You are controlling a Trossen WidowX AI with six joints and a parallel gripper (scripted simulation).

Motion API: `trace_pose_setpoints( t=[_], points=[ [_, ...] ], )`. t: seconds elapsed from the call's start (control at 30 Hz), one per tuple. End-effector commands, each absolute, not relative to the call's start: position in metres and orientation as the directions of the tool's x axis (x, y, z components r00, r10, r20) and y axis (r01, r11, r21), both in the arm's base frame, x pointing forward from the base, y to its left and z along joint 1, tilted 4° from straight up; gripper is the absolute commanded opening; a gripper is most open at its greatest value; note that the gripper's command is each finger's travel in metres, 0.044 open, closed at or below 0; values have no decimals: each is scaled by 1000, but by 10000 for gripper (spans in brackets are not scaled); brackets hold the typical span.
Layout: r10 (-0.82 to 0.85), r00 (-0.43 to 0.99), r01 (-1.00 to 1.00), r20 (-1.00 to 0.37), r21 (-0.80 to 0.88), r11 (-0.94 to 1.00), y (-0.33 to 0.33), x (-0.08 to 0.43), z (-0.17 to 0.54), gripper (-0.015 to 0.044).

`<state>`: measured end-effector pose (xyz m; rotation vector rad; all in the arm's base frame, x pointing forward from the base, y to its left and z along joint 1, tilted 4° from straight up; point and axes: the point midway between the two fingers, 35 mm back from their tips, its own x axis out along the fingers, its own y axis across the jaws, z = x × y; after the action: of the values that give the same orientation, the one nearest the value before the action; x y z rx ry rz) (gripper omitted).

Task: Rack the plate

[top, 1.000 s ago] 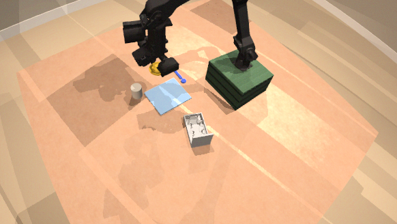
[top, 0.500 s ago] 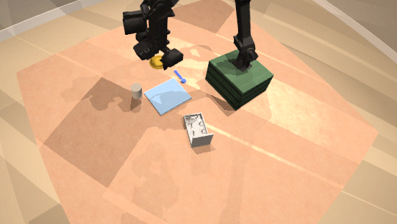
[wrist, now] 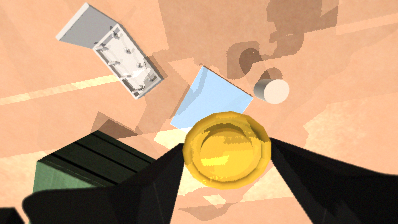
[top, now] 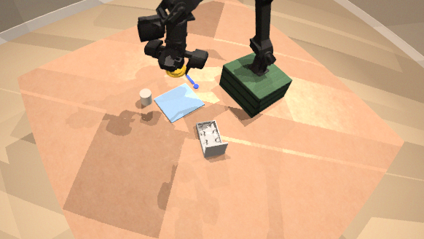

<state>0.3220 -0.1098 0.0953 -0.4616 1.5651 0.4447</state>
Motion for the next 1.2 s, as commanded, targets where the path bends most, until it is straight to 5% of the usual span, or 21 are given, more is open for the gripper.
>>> trace_pose_setpoints(
  t=[0.0,0.6,1.17],
  points=[
    [-15,-38,-649,-999,13,760,-101,319,95,0],
    [-12,-38,-969,-999,33,245,-68,308,95,0],
    [-11,-37,-943,-999,39,-329,-40,296,94,0]
  ],
)
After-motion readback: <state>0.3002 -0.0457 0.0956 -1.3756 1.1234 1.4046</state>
